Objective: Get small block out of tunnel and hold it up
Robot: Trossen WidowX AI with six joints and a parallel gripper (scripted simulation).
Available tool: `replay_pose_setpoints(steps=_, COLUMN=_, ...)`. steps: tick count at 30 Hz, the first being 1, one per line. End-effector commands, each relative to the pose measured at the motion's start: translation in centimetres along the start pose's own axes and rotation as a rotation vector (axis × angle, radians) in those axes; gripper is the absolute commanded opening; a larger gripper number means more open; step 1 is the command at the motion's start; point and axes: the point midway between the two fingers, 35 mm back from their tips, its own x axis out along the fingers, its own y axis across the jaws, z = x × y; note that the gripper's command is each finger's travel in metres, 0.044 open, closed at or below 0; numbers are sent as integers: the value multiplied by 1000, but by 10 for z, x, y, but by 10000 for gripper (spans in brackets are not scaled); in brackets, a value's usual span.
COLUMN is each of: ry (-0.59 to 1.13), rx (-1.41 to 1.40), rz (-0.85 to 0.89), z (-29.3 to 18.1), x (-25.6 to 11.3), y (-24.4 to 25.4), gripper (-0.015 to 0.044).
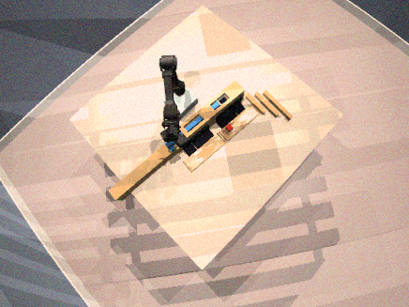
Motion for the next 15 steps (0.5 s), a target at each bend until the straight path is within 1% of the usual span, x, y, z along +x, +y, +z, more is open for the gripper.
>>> replay_pose_setpoints(steps=1, ry=83, rx=-51, rz=18, z=-44, x=-3, y=2, gripper=0)
replay_pose_setpoints(steps=15, ry=84, rx=-51, rz=18, z=-48, x=-4, y=1, gripper=0)
